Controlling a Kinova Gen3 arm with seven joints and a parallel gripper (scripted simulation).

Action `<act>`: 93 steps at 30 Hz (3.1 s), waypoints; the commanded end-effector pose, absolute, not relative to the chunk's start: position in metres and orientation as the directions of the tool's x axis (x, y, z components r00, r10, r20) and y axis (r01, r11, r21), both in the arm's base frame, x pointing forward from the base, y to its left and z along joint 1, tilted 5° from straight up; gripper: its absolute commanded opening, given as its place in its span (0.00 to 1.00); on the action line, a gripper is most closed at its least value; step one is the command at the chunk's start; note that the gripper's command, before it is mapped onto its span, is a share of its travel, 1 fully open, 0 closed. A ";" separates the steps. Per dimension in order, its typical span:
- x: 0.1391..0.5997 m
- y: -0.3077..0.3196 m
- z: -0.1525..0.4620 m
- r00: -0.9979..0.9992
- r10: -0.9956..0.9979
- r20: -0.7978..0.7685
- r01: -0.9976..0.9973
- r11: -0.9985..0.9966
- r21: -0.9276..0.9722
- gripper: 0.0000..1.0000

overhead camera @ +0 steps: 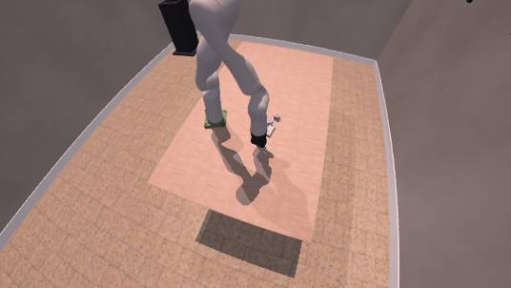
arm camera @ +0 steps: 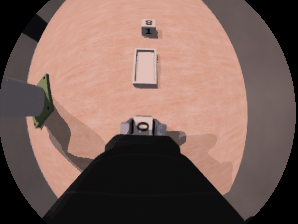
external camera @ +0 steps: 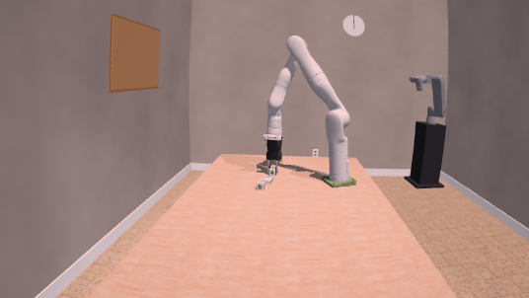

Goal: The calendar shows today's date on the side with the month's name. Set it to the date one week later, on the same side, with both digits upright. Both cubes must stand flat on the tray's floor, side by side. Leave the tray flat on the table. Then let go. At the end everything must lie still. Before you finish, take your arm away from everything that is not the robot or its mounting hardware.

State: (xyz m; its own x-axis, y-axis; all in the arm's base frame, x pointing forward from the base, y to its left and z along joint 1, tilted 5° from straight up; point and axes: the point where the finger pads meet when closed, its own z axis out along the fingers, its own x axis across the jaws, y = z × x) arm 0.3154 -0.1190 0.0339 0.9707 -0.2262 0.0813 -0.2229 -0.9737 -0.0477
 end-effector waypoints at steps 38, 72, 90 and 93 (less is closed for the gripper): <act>0.314 -0.120 0.055 0.971 -0.226 0.083 -0.223 -0.974 -0.047 0.60; 0.307 -0.122 0.134 0.971 -0.226 0.083 -0.223 -0.974 -0.047 0.60; 0.324 -0.029 0.149 0.974 -0.210 0.084 -0.207 -0.977 -0.046 0.60; 0.324 -0.029 0.149 0.974 -0.210 0.084 -0.207 -0.977 -0.046 0.60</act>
State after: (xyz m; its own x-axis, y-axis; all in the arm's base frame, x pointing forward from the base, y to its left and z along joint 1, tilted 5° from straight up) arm 0.3235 -0.0295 0.1489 0.9739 -0.2115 0.0820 -0.2083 -0.9770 -0.0464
